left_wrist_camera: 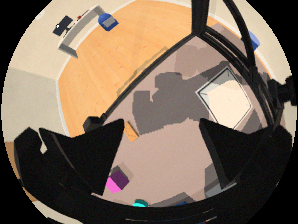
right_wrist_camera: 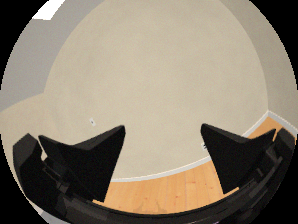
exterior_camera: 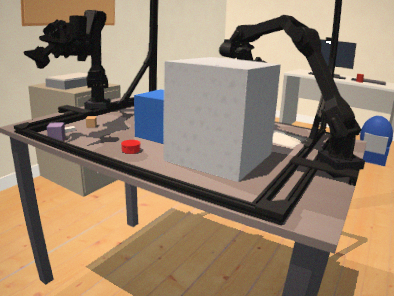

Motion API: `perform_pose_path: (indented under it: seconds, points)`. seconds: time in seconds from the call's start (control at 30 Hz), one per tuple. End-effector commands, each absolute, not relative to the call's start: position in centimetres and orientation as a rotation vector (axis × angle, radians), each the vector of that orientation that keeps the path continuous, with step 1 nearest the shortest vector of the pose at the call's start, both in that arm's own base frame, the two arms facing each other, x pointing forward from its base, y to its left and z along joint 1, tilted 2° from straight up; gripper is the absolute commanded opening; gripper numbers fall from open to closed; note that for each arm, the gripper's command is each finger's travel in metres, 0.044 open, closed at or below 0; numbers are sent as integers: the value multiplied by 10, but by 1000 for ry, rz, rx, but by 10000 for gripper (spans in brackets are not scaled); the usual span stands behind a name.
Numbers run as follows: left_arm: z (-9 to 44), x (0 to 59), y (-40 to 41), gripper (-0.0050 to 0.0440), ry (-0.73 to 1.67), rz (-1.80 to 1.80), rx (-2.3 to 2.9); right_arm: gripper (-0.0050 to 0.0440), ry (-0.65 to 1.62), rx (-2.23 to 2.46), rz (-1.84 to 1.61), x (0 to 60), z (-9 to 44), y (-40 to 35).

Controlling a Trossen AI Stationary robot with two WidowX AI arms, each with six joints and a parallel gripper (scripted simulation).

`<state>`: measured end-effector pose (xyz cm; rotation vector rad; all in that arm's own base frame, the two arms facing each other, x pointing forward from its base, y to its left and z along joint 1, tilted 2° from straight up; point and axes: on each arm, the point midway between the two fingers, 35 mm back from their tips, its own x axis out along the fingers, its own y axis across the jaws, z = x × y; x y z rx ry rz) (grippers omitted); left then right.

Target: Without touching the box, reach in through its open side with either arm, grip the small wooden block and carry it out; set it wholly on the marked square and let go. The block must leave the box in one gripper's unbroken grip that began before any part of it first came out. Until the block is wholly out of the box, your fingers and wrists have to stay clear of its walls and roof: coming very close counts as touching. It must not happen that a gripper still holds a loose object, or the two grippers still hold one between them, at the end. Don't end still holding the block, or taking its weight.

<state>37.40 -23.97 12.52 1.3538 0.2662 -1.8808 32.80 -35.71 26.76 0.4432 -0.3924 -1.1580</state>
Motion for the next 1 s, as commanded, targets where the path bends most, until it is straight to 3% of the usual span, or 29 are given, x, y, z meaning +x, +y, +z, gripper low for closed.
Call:
perform_pose_path:
  seconds: [0.0,0.57,0.97]
  points:
    - [125,374,-240,400,266,-1881,1354,400,-392,443,-1158,328,268,-357]
    - [125,374,-239,400,278,-1873,1352,400,-389,444,-1154,331,268,-355]
    - [119,349,-218,400,756,-1348,1184,400,-197,428,-945,441,263,-210]
